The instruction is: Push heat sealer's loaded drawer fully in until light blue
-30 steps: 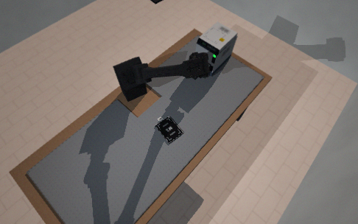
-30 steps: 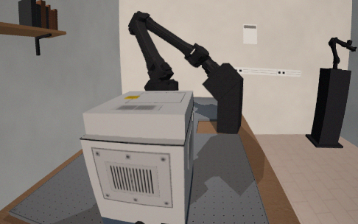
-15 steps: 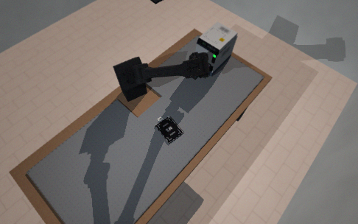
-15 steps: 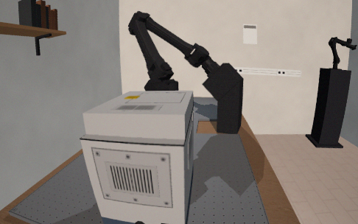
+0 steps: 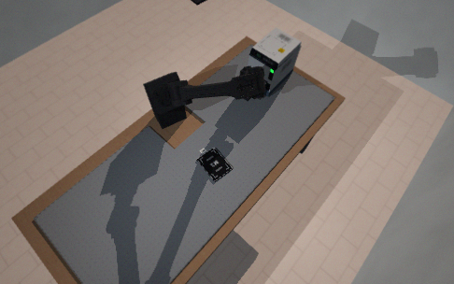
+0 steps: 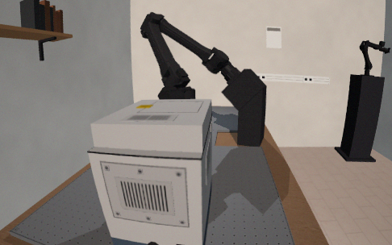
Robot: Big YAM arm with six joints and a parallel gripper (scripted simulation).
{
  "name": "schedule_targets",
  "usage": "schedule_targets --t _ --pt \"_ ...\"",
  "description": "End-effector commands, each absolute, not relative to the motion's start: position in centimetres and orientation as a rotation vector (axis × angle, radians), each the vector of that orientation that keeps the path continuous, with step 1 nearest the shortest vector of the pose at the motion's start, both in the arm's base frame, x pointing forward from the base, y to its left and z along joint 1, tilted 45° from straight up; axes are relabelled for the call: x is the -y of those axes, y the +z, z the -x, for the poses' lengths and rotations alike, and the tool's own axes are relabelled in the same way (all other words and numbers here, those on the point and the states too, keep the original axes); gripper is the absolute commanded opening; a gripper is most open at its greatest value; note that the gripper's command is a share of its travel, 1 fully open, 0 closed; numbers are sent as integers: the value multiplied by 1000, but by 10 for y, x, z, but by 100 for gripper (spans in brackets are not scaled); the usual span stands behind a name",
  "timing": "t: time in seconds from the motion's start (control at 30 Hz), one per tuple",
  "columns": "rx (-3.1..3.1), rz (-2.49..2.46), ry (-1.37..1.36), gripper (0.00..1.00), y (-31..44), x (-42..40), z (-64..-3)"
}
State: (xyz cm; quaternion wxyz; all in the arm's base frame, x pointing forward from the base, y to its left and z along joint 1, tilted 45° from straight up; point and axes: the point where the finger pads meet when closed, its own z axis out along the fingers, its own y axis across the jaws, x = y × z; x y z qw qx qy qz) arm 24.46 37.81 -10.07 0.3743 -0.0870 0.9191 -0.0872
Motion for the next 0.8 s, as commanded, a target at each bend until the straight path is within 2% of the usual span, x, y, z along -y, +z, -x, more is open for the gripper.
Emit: schedule_targets --t 0.0,0.77 --pt "-2354 216 -216 45 -105 -386 -244" --pt "-2356 220 -225 45 -106 -381 -243"
